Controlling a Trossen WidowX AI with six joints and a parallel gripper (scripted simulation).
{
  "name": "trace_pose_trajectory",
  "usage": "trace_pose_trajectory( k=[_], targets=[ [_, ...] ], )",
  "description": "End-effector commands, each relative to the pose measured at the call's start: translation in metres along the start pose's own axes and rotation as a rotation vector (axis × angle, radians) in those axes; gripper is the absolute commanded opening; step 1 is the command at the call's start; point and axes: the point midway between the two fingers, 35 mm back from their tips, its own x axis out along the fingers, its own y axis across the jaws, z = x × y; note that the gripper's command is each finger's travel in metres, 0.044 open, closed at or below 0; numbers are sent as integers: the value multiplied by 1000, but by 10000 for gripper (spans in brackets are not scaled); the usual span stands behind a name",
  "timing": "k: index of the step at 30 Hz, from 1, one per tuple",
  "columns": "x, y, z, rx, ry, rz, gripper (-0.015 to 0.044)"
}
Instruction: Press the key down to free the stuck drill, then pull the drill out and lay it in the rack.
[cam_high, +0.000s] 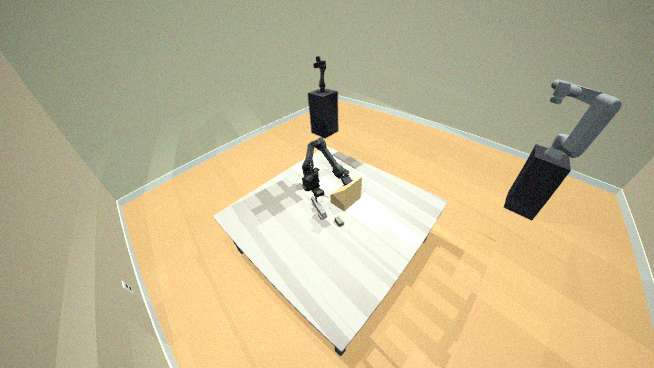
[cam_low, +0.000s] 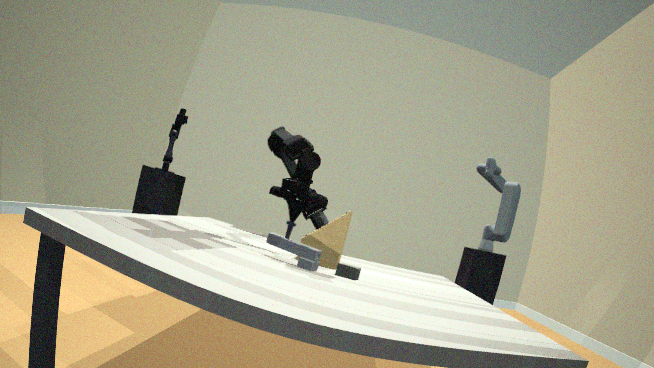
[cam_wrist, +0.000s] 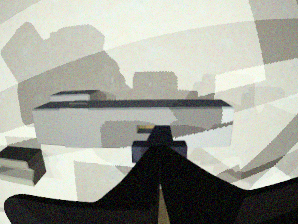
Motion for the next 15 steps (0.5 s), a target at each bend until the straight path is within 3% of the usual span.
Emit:
trace_pose_trajectory(
  k=[1, 15],
  targets=[
    [19, -5, -7, 2, 45, -28, 0],
    [27, -6, -7, 2, 45, -29, 0]
  ],
)
